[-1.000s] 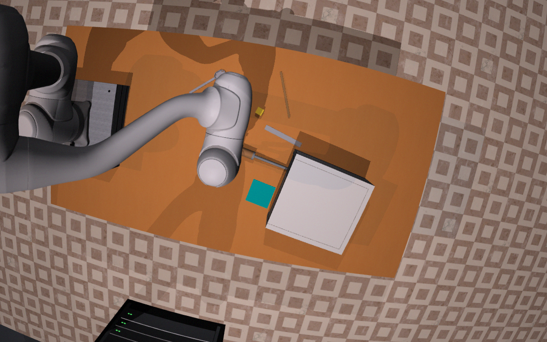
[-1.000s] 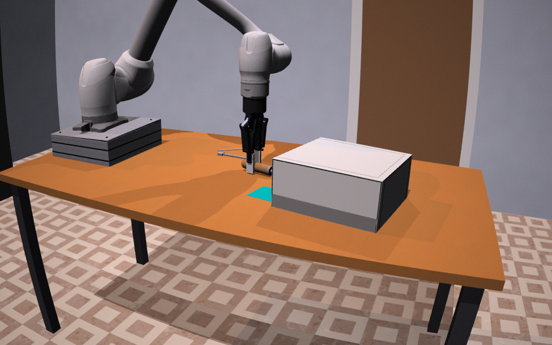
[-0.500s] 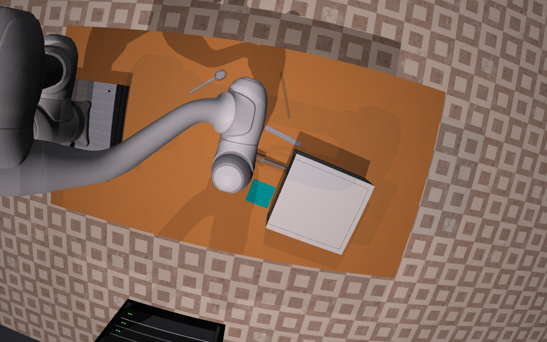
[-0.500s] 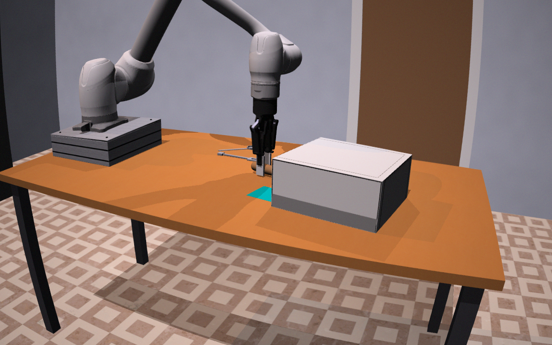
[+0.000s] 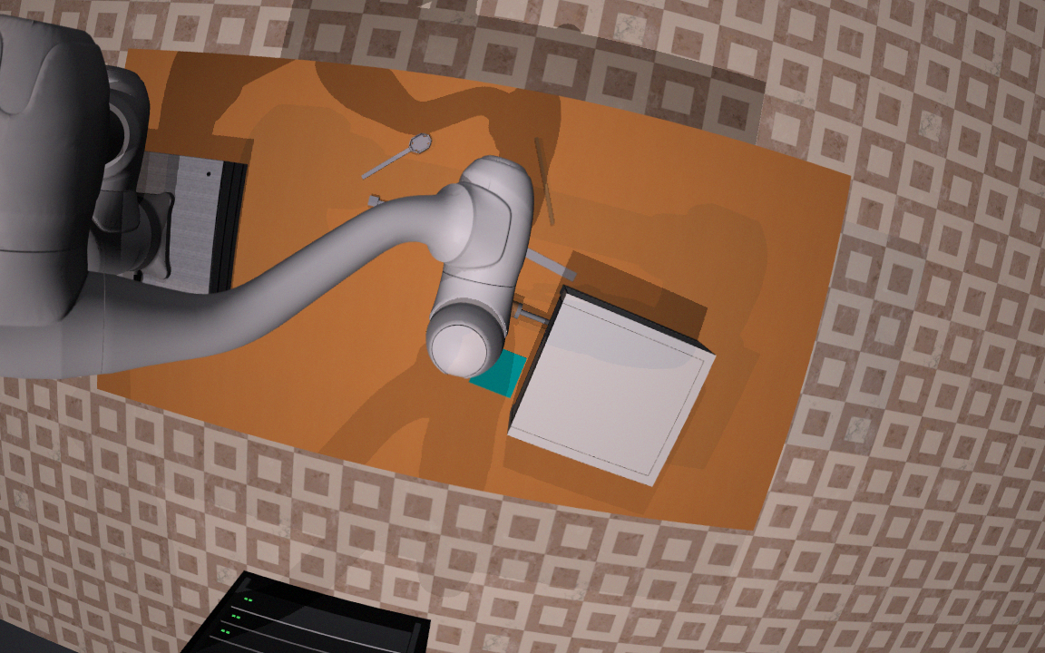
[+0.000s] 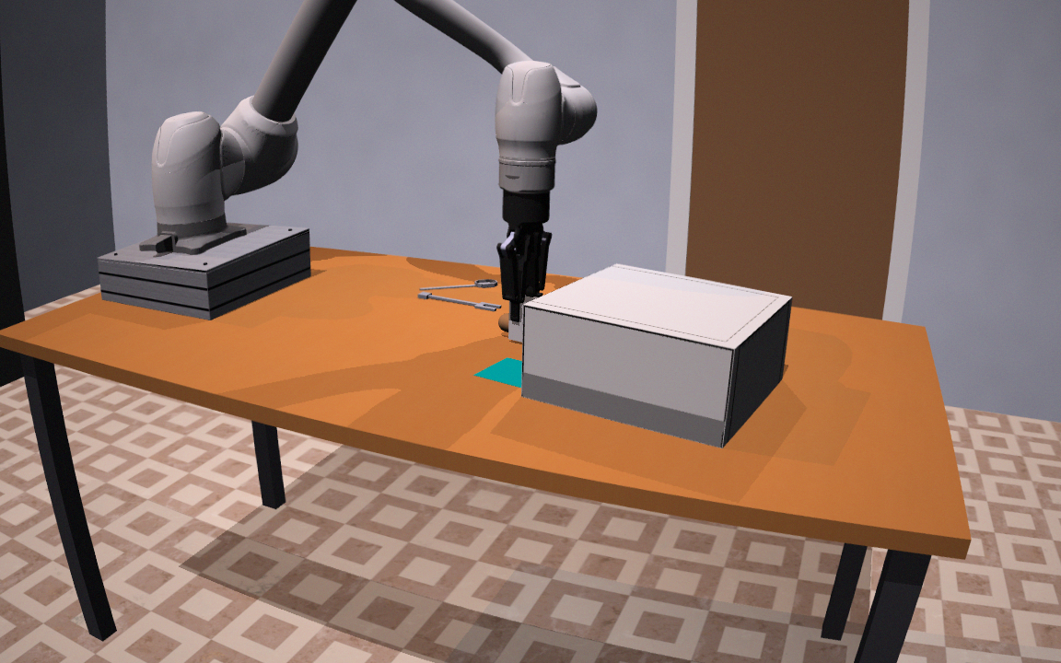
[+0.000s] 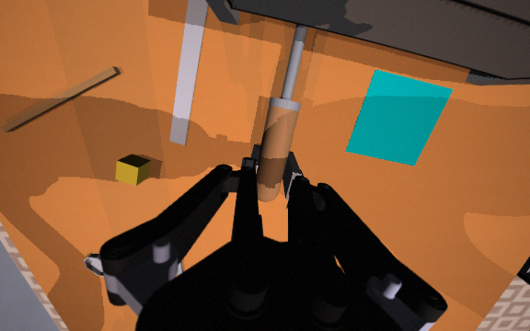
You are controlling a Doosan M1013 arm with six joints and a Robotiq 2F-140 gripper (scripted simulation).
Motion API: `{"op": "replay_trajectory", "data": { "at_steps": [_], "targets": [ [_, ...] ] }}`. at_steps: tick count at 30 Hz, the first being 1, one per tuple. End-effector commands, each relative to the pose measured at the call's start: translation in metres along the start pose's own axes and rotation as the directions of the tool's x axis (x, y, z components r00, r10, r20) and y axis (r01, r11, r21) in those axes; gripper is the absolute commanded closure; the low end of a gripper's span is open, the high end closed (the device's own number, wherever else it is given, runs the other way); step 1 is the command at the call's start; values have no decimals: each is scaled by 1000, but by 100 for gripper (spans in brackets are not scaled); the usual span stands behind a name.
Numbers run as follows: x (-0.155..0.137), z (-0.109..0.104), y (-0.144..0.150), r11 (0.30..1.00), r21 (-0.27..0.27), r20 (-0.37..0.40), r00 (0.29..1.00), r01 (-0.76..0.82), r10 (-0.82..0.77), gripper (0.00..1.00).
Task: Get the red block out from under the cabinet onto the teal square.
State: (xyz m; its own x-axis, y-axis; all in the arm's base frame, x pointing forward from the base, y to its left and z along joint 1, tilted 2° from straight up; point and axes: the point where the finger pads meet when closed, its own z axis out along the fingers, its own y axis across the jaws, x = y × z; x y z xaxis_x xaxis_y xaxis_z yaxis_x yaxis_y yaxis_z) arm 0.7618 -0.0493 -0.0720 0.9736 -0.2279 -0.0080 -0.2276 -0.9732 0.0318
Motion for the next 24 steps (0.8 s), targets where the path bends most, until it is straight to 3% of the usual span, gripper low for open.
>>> {"op": "replay_trajectory", "data": {
  "at_steps": [1, 24],
  "targets": [
    [7, 0, 0, 1000, 0, 0, 1000, 0, 0, 100],
    [34, 0, 0, 1000, 0, 0, 1000, 0, 0, 100]
  ]
}}
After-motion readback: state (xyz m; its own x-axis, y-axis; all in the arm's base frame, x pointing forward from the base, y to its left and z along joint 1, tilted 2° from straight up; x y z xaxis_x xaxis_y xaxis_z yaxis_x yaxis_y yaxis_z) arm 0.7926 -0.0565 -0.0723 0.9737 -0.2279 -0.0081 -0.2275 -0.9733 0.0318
